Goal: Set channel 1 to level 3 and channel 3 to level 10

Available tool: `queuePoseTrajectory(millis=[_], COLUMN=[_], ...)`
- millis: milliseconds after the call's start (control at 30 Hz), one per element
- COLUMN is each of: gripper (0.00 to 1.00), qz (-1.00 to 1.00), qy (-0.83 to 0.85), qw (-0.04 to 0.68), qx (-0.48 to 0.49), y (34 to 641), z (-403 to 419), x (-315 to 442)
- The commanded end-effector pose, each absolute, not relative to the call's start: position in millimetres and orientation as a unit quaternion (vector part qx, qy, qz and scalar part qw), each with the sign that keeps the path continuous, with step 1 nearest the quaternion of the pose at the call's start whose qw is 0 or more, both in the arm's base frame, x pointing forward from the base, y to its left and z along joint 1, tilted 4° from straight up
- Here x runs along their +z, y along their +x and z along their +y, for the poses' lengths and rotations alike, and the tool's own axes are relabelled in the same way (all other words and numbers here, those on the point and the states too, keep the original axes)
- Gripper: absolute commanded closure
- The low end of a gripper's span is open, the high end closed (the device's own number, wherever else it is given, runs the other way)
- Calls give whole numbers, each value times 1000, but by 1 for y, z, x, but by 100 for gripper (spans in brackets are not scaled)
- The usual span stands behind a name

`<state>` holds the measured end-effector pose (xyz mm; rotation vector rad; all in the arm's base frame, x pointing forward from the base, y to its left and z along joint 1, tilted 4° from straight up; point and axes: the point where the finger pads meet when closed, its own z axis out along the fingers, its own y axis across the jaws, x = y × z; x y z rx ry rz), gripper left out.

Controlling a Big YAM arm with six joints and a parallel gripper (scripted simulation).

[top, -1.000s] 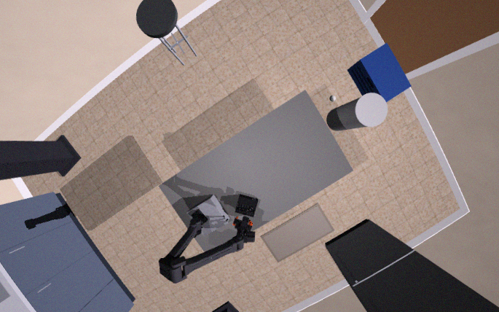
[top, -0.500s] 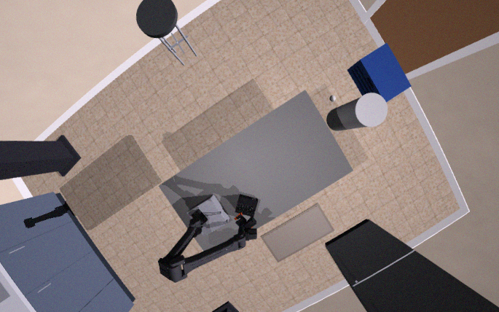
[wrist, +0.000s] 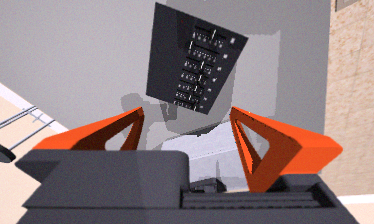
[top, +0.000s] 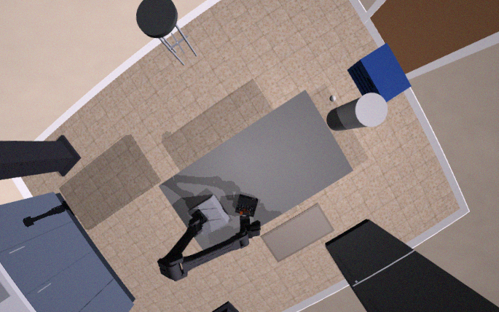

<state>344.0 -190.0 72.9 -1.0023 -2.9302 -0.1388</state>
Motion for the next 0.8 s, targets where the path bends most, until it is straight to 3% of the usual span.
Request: queuePoseTrajectory(millis=[0, 467, 767], gripper=[0, 0, 0], qz=[-893, -707, -661], qy=[-450, -707, -750], qw=[9, -9, -12], qx=[-22, 10, 22], y=[353, 378, 376], z=[-190, -187, -187], x=[85, 113, 103])
